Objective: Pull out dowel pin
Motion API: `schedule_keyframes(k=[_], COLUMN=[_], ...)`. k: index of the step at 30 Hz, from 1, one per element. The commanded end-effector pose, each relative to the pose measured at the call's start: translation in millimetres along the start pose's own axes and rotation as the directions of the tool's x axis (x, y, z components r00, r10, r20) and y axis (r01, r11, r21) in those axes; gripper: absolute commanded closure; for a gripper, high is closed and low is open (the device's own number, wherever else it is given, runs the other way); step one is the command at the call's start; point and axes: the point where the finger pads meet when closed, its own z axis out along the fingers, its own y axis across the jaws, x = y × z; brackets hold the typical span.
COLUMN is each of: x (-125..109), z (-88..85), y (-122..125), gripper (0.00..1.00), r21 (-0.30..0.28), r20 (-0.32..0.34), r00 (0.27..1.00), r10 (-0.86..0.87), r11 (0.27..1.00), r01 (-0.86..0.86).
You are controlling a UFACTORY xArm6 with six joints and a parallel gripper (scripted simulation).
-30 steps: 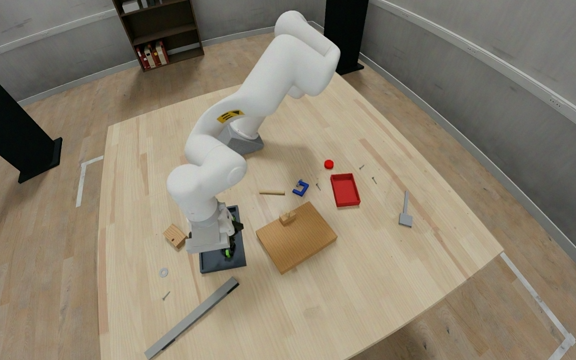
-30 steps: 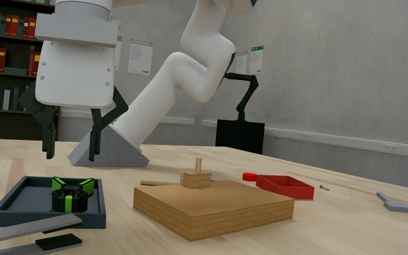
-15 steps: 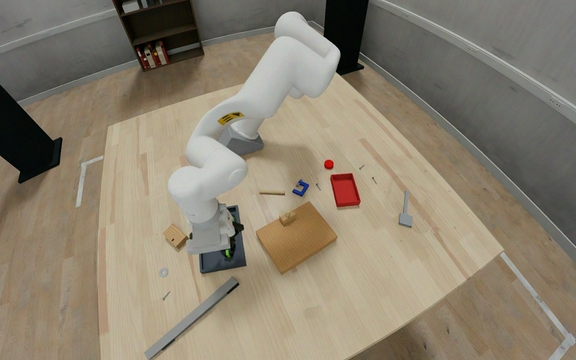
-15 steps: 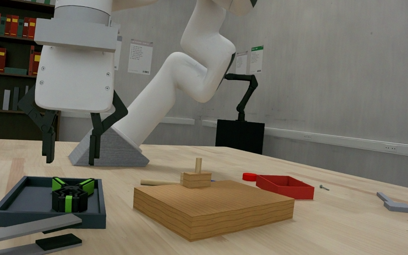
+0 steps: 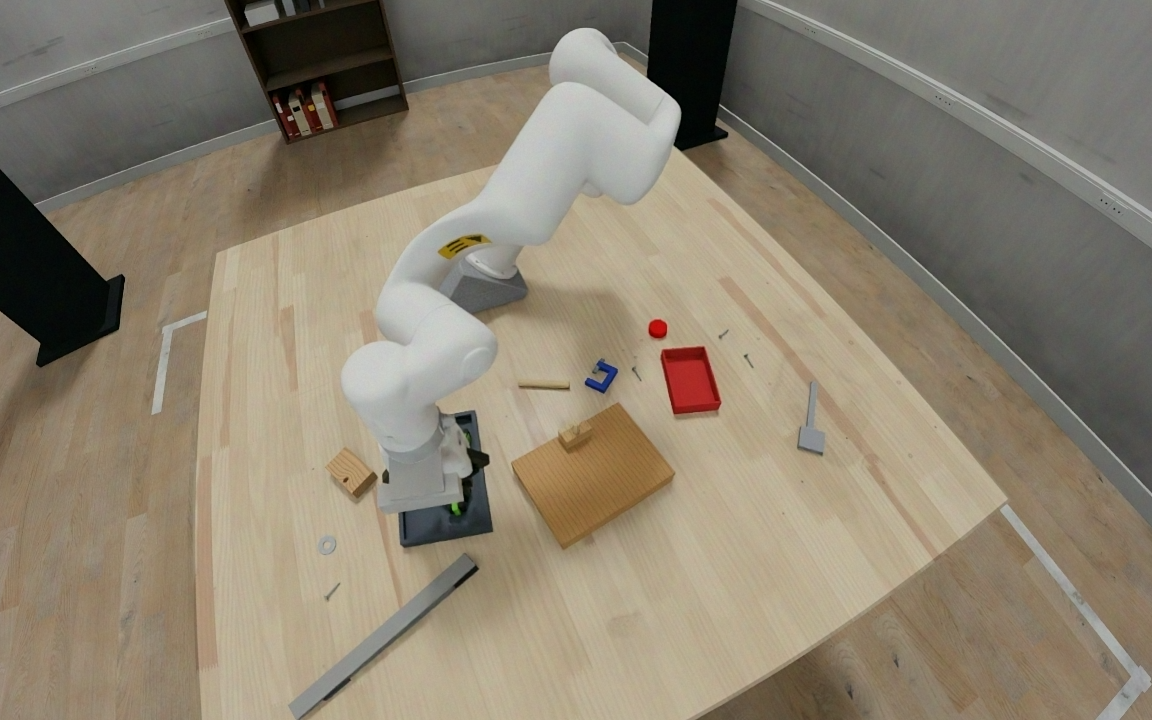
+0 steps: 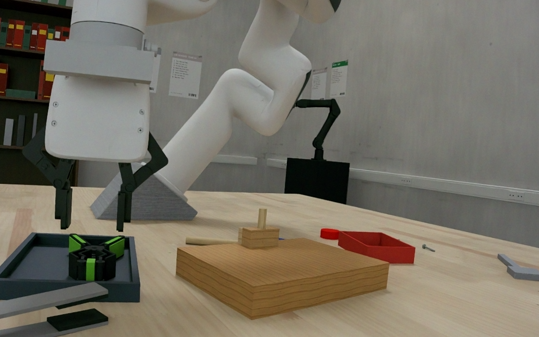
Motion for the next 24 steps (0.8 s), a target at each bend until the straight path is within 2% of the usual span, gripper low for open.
schedule_keyframes(k=[1, 10, 24], x=[2, 2, 2], z=[3.0, 11.7, 16.5], y=[0, 0, 0], gripper=[0.45, 0.45, 0.45], r21=[-0.002, -0.002, -0.002], r20=[-0.004, -0.004, -0.004], r00=[1.000, 1.000, 1.000], r10=[-0.001, -0.001, -0.001], r11=[1.000, 1.000, 1.000], r01=[0.001, 0.001, 0.001])
